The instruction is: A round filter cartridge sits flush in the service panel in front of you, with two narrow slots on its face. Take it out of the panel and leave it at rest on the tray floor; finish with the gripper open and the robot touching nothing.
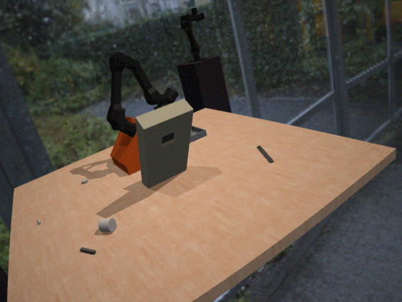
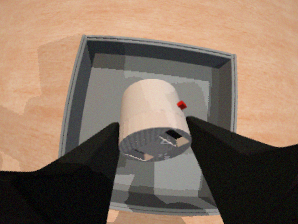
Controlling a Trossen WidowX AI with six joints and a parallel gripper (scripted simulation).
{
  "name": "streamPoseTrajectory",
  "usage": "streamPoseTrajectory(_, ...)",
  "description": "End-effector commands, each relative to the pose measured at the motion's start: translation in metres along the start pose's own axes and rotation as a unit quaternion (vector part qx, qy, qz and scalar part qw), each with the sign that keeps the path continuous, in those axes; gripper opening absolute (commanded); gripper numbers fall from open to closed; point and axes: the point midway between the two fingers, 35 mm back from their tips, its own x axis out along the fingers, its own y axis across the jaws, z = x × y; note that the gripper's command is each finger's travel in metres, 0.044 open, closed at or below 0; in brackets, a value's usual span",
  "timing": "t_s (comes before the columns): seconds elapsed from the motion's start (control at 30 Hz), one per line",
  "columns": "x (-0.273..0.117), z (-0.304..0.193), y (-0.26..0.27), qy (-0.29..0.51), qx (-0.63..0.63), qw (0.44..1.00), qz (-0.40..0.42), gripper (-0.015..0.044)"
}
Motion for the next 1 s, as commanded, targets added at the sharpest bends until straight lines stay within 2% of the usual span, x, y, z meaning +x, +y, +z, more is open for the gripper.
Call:
streamPoseTrajectory(0.0,0.0,0.001,0.0,-0.001,0.0,1.0,0.0,0.0263)
streamPoseTrajectory(0.23,0.0,0.001,0.0,-0.001,0.0,1.0,0.0,0.044)
streamPoseTrajectory(0.37,-0.006,0.005,0.0,-0.001,0.0,1.0,0.0,0.044)
streamPoseTrajectory(0.57,-0.059,0.036,0.0,-0.001,0.0,1.0,0.0,0.044)
streamPoseTrajectory(0.97,-0.05,0.034,0.001,-0.004,0.002,1.0,0.002,0.044)
